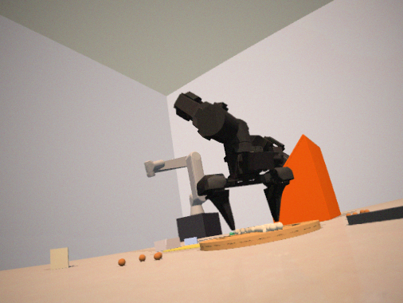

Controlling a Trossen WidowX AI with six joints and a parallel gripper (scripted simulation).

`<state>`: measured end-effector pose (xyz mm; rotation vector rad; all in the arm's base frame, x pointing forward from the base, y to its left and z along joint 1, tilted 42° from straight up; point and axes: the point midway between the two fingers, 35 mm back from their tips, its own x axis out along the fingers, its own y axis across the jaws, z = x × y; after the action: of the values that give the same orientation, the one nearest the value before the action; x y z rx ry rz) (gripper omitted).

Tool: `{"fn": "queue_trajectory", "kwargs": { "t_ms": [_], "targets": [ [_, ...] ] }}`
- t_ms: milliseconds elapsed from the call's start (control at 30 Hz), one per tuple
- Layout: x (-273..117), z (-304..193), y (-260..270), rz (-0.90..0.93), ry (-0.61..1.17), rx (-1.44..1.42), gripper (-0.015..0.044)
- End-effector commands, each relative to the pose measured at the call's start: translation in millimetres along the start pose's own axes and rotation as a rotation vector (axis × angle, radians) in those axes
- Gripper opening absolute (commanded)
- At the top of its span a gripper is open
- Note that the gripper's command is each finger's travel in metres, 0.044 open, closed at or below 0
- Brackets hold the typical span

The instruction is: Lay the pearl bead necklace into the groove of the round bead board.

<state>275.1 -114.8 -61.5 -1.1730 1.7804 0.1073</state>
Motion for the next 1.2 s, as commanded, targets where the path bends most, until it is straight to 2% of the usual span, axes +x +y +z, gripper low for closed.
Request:
{"fn": "queue_trajectory", "kwargs": {
  "t_ms": [0, 100, 333, 500, 667, 1167],
  "targets": [
    [-4, 0, -2, -0.002, 0.001, 0.022, 0.0387],
    [-23, 0, -8, -0.002, 0.0, 0.106, 0.031],
    [-32, -1, -11, -0.002, 0.0, 0.147, 0.031],
    [-17, -1, -11, -0.002, 0.001, 0.147, 0.031],
    [-23, 0, -12, -0.006, -0.003, 0.149, 0.031],
    [1, -1, -11, -0.003, 0.0, 0.148, 0.031]
  ]
}}
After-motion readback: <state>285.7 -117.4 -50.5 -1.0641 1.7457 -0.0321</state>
